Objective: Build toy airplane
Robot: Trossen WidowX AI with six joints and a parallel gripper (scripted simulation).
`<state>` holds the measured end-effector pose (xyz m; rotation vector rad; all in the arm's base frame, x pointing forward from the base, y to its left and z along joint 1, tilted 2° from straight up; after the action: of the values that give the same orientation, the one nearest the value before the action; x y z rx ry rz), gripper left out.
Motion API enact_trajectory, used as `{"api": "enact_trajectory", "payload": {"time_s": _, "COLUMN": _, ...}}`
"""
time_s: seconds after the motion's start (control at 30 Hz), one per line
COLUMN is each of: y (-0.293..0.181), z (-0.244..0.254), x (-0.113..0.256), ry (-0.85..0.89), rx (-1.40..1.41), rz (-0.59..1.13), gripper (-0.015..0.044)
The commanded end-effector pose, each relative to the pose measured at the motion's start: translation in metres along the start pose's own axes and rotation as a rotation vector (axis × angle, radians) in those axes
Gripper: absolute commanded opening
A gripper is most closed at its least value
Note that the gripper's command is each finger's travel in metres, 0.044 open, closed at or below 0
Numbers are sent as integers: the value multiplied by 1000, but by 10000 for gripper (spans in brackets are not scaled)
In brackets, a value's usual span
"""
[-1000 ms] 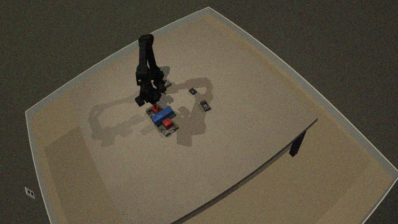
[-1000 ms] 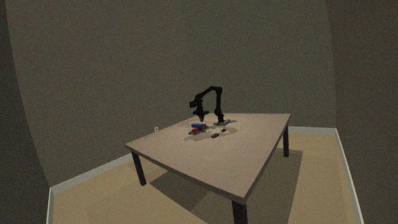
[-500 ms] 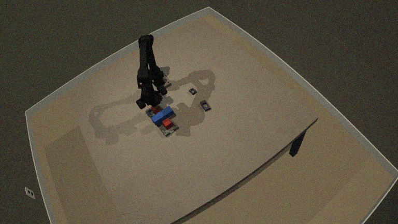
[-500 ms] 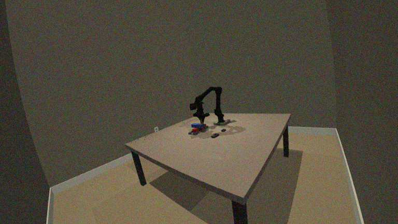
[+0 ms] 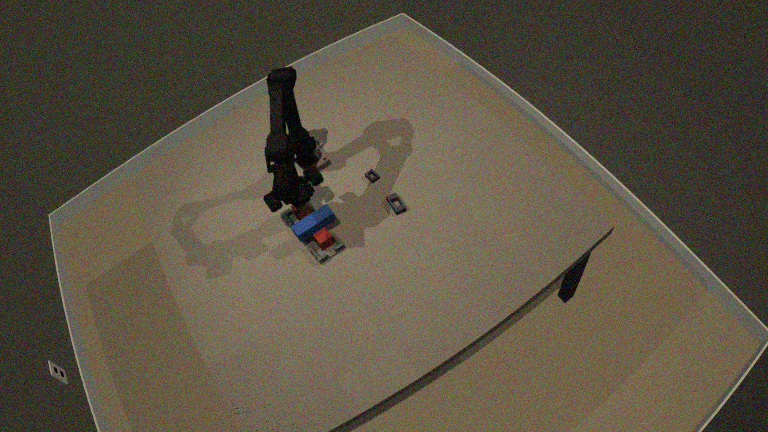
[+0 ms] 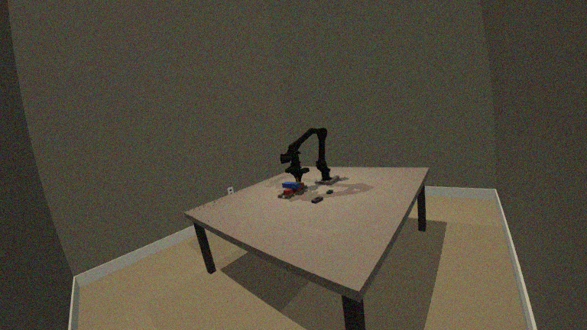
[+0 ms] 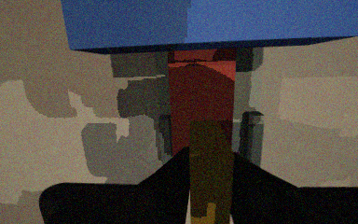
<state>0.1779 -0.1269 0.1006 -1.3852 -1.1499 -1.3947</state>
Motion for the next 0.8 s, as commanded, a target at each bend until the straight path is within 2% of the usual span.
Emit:
{"api": "enact_trajectory", "payload": {"time_s": 0.0, "y": 0, "z": 0, "x": 0, "ry": 0, "rx": 0, "rz": -1, "gripper": 0}}
{"api": "enact_trajectory", "payload": {"time_s": 0.03, "y": 0, "z": 0, "x": 0, "ry": 0, "rx": 0, "rz": -1, "gripper": 0}}
{"api": "enact_trajectory", "payload": {"time_s": 0.37, "y": 0, "z": 0, "x": 0, "ry": 0, "rx": 0, "rz": -1, "gripper": 260}}
{"api": "enact_trajectory", "payload": {"time_s": 0.57, "y": 1, "z": 0, "x": 2, "ry": 0, "rx": 0, "rz": -1, "gripper": 260}}
{"api": "enact_trajectory", "payload": {"time_s": 0.77, "y": 3, "z": -1, "x": 72, "ry": 1, "rx": 3, "rz": 0, "gripper": 260}}
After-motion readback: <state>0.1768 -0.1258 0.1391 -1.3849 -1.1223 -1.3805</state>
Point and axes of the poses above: the point midway between the two fingers, 35 mm back from their tips, its own x axis back along the fingers, its own z axis across the jaws, y = z × x, the point moved 2 cm from there along x, back along the fingers, and after that the axes turned 12 degrees about -x, right-handed, at the moved point
